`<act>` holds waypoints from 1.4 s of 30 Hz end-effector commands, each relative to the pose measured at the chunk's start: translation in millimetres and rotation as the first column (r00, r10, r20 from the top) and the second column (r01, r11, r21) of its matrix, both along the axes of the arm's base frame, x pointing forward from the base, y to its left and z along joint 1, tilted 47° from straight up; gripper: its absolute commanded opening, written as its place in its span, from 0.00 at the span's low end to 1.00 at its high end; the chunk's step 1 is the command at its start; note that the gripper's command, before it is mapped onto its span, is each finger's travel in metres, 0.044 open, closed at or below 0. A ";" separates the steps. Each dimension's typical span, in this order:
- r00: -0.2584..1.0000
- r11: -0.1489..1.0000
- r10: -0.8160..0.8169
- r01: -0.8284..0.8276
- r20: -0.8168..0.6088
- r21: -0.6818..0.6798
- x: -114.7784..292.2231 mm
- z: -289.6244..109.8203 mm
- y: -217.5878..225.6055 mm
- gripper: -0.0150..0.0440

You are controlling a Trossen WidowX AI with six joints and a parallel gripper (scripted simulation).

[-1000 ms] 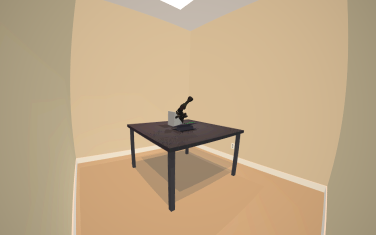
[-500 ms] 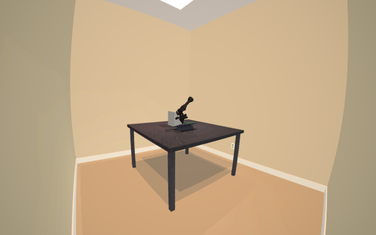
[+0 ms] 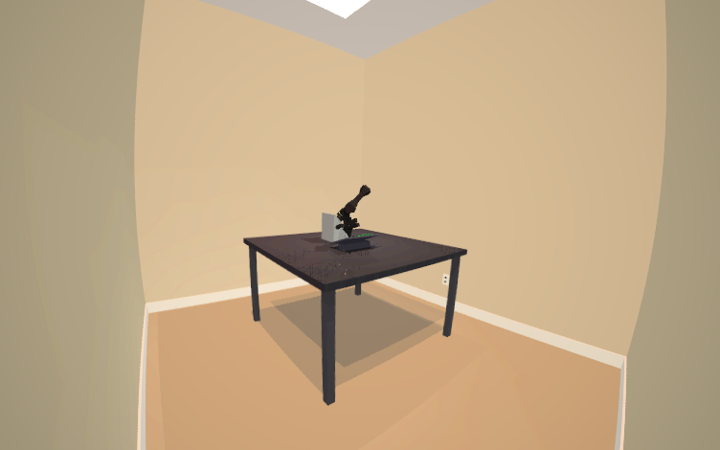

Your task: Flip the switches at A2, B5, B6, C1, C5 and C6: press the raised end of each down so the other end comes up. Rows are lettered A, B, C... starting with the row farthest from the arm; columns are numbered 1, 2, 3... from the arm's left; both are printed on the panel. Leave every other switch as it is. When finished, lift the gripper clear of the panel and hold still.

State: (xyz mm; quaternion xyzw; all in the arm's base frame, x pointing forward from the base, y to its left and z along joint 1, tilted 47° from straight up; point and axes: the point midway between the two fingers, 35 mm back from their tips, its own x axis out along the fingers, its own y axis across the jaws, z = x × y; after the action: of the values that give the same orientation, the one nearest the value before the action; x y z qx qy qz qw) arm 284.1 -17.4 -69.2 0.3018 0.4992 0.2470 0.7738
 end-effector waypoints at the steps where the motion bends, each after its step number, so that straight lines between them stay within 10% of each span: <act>1: 1.000 1.000 -0.003 0.003 -0.003 0.005 -0.2 0.1 0.6 0.25; 42: 1.000 1.000 -0.003 0.003 -0.003 0.006 1.7 -3.2 4.4 0.25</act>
State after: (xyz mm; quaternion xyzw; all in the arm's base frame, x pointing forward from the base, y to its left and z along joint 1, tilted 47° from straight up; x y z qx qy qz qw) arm 285.8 -14.1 -72.1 0.3025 0.4989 0.2469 0.7737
